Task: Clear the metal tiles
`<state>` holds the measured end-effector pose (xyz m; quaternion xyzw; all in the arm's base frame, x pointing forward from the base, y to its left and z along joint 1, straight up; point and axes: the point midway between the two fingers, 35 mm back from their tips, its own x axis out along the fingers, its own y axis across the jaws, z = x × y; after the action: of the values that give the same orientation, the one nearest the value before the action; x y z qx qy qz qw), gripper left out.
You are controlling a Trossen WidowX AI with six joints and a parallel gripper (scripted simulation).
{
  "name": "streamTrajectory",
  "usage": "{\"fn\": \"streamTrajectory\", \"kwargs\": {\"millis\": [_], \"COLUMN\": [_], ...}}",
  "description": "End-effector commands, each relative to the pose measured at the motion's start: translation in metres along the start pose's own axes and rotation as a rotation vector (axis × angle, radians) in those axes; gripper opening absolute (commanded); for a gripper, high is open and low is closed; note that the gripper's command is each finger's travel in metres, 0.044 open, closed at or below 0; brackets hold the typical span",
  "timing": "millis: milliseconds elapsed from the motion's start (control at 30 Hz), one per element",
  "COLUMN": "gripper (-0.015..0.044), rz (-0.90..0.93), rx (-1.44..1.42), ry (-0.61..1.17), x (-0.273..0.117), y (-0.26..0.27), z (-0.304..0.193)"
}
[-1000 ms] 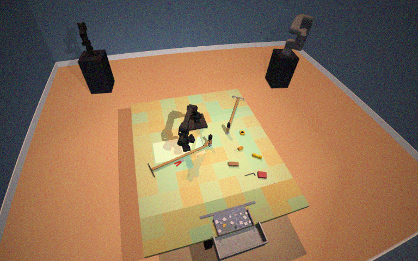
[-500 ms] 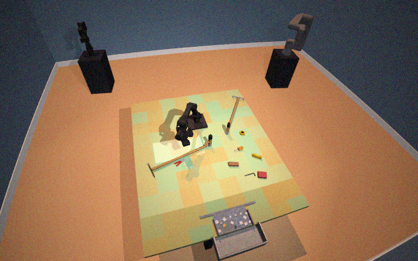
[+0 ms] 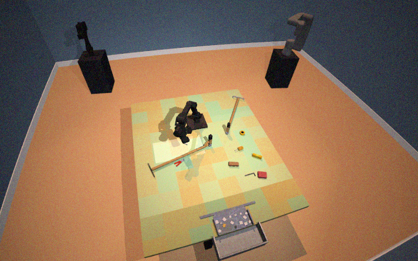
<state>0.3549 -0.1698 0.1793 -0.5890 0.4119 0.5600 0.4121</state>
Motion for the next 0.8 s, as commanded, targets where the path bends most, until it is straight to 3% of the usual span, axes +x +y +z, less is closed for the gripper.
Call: {"fn": "streamTrajectory", "kwargs": {"millis": [0,767], "gripper": [0.0000,0.0000], "rz": [0.004,0.004], "rx": [-0.008,-0.027], "ry": [-0.010,-0.011], "x": [0.011,0.060], "y": [-0.001,-0.005], "z": [0.000,-0.004]}}
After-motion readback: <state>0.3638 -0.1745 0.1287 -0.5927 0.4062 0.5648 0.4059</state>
